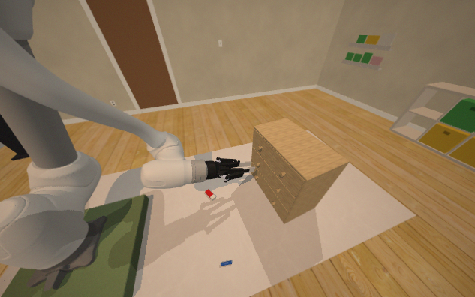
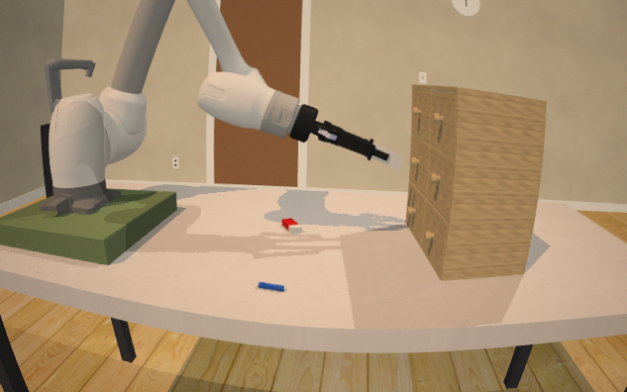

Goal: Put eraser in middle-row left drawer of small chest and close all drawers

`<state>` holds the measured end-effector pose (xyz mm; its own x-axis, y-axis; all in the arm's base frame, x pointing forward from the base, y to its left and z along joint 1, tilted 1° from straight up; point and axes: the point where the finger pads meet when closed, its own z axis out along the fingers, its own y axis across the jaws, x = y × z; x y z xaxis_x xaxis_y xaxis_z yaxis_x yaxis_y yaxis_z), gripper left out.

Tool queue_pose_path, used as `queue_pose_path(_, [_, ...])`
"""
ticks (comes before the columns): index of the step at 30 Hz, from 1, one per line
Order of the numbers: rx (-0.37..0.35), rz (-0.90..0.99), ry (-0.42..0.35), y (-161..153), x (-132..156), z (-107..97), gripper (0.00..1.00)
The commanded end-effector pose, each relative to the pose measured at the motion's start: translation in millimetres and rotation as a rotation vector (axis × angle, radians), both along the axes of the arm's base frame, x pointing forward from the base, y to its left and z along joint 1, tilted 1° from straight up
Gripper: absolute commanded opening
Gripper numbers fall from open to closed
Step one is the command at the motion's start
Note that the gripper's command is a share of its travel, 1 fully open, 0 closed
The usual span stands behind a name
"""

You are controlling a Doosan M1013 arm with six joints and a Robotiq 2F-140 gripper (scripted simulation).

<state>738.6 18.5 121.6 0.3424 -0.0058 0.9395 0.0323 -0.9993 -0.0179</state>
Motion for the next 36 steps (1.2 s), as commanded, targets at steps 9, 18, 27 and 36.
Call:
queue_pose_path(9, [-0.002, 0.000, -0.002, 1, 1, 0, 0.20])
queue_pose_path(18, [-0.002, 0.000, -0.002, 1, 1, 0, 0.20])
queue_pose_path(27, [-0.002, 0.000, -0.002, 1, 3, 0, 0.20])
queue_pose_path(36, [-0.002, 0.000, -0.002, 1, 13, 0, 0.20])
